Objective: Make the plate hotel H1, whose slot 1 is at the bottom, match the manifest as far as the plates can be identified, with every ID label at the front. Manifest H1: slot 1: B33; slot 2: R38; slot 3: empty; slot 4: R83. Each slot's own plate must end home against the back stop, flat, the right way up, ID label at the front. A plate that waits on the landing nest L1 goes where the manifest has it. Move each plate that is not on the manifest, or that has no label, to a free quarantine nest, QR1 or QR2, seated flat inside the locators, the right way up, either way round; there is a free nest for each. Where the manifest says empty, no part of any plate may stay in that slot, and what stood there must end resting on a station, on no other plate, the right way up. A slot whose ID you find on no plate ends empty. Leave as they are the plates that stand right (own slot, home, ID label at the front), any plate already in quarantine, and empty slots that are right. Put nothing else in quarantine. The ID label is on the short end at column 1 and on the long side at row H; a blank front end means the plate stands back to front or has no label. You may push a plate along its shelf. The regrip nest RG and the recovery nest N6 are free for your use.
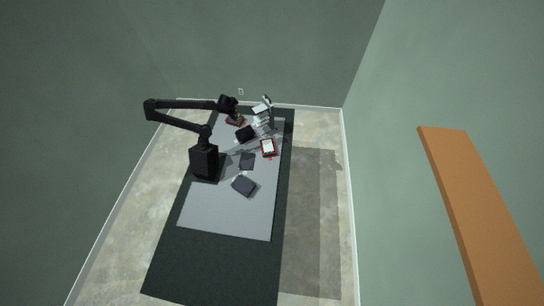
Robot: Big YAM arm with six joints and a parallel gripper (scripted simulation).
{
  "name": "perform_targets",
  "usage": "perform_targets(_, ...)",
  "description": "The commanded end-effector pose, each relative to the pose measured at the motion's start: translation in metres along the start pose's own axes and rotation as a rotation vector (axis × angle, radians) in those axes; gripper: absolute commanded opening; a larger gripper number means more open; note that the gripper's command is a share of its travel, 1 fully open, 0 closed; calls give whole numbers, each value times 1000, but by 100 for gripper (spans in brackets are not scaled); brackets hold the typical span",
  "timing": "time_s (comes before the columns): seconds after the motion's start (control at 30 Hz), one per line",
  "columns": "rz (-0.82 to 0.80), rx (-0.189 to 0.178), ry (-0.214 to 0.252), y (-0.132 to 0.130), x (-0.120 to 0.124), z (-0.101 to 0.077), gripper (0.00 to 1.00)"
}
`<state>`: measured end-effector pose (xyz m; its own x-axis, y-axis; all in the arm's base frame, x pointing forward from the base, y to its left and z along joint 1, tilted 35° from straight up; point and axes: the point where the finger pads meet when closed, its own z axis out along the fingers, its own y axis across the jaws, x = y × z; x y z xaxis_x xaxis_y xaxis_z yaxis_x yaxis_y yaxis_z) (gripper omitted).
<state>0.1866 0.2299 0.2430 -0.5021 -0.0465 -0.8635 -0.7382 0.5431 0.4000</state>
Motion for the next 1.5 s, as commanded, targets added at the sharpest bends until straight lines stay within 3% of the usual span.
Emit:
perform_targets(0.0, -22, -33, -76, 19, -42, -1, 100)
perform_targets(0.07, -22, -33, -76, 19, -42, -1, 100)
perform_targets(0.1, -14, -27, -57, 14, -30, 3, 100)
perform_targets(0.2, -21, -33, -76, 19, -43, 6, 100)
perform_targets(1.3, -15, -34, -72, 18, -54, 56, 100)
perform_targets(1.33, -14, -17, -49, 10, -39, 55, 100)
perform_targets(1.47, -14, -17, -49, 10, -39, 55, 100)
